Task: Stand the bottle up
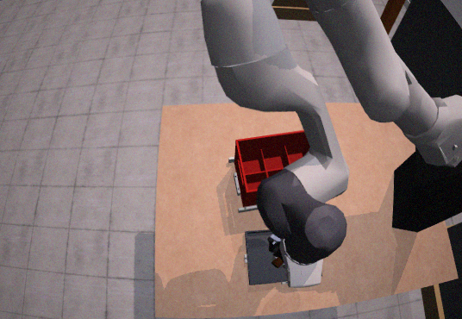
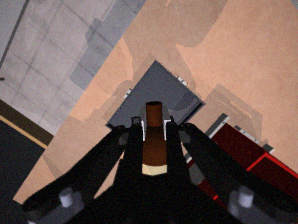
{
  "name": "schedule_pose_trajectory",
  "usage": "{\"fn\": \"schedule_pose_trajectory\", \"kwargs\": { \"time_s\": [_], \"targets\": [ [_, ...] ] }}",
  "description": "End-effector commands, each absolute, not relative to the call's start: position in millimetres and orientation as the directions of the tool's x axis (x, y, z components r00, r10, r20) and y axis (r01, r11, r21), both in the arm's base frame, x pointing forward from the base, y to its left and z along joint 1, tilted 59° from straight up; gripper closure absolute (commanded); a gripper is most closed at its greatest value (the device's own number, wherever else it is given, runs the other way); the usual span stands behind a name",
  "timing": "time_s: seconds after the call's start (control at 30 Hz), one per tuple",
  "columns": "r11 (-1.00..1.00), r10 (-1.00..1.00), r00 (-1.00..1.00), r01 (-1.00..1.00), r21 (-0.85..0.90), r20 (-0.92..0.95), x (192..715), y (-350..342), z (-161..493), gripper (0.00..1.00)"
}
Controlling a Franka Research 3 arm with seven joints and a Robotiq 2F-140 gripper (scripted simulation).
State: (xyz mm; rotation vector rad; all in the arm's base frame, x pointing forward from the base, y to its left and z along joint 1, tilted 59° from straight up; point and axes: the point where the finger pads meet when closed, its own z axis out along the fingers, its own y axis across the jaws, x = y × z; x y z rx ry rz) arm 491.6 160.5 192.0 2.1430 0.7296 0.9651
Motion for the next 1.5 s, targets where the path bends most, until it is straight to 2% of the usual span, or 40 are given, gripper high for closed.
{"fn": "schedule_pose_trajectory", "kwargs": {
  "time_s": [0.0, 1.23, 1.47],
  "targets": [
    [-0.621, 0.708, 0.570, 0.218, 0.753, 0.418, 490.4, 162.0, 191.2, 1.00],
    [-0.627, 0.702, 0.572, 0.213, 0.749, 0.425, 490.4, 162.0, 191.2, 1.00],
    [-0.677, 0.654, 0.586, 0.170, 0.716, 0.479, 490.3, 162.0, 191.2, 1.00]
  ]
}}
